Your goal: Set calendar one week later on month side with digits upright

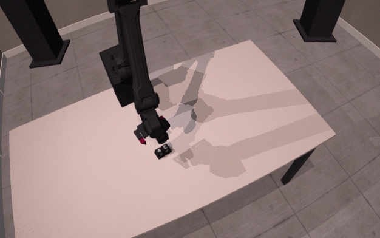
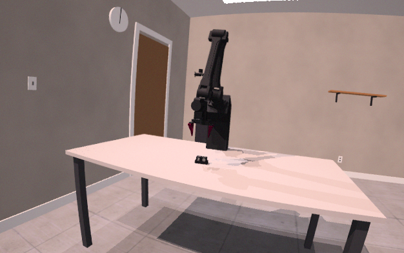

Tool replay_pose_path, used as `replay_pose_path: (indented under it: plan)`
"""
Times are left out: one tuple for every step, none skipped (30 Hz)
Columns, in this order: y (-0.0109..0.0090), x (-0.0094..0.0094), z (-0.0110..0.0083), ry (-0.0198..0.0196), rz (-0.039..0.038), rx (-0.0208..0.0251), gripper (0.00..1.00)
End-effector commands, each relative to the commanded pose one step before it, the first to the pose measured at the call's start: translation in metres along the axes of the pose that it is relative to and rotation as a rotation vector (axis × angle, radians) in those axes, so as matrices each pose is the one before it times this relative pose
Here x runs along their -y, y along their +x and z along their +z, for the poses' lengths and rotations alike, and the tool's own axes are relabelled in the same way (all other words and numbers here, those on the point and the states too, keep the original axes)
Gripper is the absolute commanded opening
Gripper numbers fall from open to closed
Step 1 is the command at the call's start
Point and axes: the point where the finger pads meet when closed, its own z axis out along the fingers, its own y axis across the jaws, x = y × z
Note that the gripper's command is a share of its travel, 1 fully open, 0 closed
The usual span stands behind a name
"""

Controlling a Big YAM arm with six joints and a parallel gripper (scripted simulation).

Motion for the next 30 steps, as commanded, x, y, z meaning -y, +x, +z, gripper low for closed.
replay_pose_path:
  plan:
    - [-0.01285,-0.00279,0.00276,-0.00519,-0.09874,0.0272,1.0]
    - [-0.00139,0.00022,0.00146,-0.00002,-0.04422,0.00205,1.0]
    - [-0.00158,0.00022,0.00176,-0.00046,-0.05241,0.00249,1.0]
    - [-0.001,0.00011,0.00168,-0.00061,-0.04792,0.00165,1.0]
    - [-0.00025,0.00004,0.00043,-0.00014,-0.01221,0.00042,1.0]
    - [0.00009,-0.0003,0.00168,-0.00142,-0.04402,0.00005,1.0]
    - [0.00004,-0.00016,0.00088,-0.00074,-0.02306,0.00005,1.0]
    - [0.00046,0.00053,0.00132,0.00136,-0.03453,-0.00112,1.0]
    - [0.00042,0.00044,0.00114,0.00114,-0.02987,-0.001,1.0]
    - [0.0001,0.0001,0.00026,0.00026,-0.00689,-0.00024,1.0]
    - [0.00172,-0.0012,0.00206,-0.00242,-0.0491,-0.00267,1.0]
    - [0.00099,-0.00076,0.00121,-0.00149,-0.029,-0.00152,1.0]
    - [0.00002,-0.00001,0.00002,-0.00002,-0.00046,-0.00002,1.0]
    - [-0.00093,-0.00041,0.002,-0.0012,-0.05481,0.00162,1.0]
    - [0.0,0.0,0.0,0.0,0.0,0.0,1.0]
    - [0.0,0.0,0.0,0.0,0.0,0.0,1.0]
    - [-0.00053,-0.00021,0.00112,-0.00063,-0.03075,0.00094,1.0]
    - [-0.00051,0.00045,0.00233,0.00091,-0.06366,0.00046,1.0]
    - [-0.00017,0.00017,0.00085,0.00034,-0.02303,0.00015,1.0]
    - [0.00014,-0.00022,0.00127,-0.00045,-0.03315,-0.00019,1.0]
    - [0.00013,-0.00021,0.00115,-0.00041,-0.03021,-0.00016,1.0]
    - [0.0001,-0.00018,0.00096,-0.00035,-0.02504,-0.00013,1.0]
    - [0.00094,-0.00048,0.00134,-0.00054,-0.03401,-0.00177,1.0]
    - [0.00081,-0.00045,0.00117,-0.00052,-0.02985,-0.00154,1.0]
    - [0.00062,-0.00037,0.00091,-0.00044,-0.02321,-0.00118,1.0]
    - [0.00015,-0.00106,0.00137,-0.00188,-0.03511,-0.00002,1.0]
    - [0.0001,-0.00089,0.00113,-0.00156,-0.0291,0.00003,1.0]
    - [0.00007,-0.00079,0.00099,-0.00137,-0.02568,0.00006,1.0]
    - [-0.00024,0.00036,0.00119,0.00065,-0.03253,0.00029,1.0]
    - [-0.0002,0.00033,0.00109,0.0006,-0.02965,0.00025,1.0]
